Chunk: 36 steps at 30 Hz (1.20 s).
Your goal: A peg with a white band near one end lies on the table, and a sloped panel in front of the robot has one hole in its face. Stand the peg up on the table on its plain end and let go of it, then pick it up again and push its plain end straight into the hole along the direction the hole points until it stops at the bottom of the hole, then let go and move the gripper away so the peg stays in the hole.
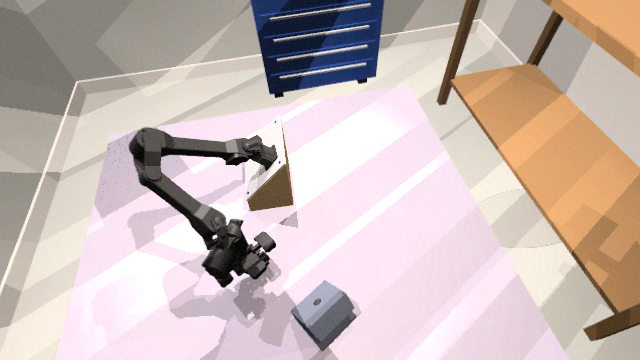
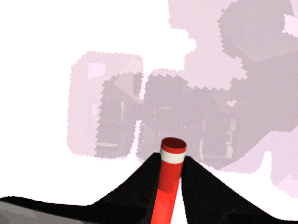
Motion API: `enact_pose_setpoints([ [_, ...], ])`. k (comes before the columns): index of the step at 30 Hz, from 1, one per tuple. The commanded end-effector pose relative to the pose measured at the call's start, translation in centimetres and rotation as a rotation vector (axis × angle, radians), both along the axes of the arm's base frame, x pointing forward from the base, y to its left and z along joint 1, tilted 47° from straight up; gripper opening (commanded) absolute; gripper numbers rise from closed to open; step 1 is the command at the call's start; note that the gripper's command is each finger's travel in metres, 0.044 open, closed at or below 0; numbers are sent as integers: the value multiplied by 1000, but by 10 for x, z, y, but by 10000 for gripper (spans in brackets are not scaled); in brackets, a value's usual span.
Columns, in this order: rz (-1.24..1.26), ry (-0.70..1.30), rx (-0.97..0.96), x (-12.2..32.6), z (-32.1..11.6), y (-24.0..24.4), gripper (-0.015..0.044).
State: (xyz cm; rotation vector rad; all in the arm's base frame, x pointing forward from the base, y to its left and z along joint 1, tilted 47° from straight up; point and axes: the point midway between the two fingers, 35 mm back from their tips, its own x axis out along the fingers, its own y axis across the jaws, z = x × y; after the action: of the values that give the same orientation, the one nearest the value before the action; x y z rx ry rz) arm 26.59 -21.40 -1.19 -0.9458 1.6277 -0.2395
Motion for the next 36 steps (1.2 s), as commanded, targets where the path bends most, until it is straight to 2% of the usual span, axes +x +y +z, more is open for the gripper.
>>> enact_pose_setpoints([
  [1, 25, -21, 16, -1, 2, 1, 49],
  [36, 213, -218, 152, -14, 20, 9, 49],
])
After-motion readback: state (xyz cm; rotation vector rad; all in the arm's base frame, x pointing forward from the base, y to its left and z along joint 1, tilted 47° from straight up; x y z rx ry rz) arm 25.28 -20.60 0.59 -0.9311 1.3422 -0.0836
